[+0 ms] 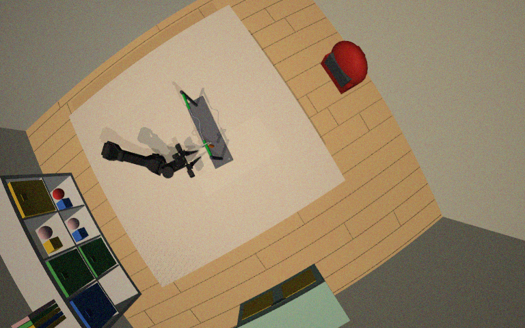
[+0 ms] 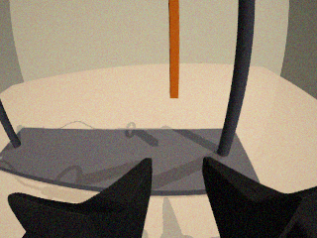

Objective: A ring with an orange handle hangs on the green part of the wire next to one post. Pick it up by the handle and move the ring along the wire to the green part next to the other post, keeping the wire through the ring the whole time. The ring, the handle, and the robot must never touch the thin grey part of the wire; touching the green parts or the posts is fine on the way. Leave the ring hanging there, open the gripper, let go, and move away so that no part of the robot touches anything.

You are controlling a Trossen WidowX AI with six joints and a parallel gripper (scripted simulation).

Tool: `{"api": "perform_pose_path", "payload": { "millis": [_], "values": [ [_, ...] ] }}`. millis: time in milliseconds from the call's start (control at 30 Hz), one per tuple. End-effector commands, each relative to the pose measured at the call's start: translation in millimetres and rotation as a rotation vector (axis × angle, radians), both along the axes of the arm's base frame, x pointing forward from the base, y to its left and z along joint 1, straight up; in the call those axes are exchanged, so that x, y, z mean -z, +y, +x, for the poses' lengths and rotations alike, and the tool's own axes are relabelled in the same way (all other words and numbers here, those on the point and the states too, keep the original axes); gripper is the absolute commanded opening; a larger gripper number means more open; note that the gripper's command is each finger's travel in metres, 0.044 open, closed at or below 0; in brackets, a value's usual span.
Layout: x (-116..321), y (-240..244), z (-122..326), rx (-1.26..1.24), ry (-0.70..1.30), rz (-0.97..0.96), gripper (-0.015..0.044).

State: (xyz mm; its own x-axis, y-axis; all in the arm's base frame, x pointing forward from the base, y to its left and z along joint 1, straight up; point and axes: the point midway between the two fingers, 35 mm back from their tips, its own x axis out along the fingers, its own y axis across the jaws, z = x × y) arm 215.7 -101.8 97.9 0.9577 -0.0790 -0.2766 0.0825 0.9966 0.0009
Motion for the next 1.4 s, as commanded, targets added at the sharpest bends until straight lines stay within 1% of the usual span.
{"api": "perform_pose_path", "payload": {
  "millis": [0, 167, 567, 1367],
  "values": [
    [6, -1, -5, 0.024, 0.001, 0.054, 0.0160],
    [4, 0, 0, 0.023, -0.003, 0.048, 0.0160],
    [-32, -6, 46, 0.013, -0.115, -0.019, 0.0160],
    [-32, -11, 75, 0.012, -0.117, -0.020, 0.0160]
  ]
}}
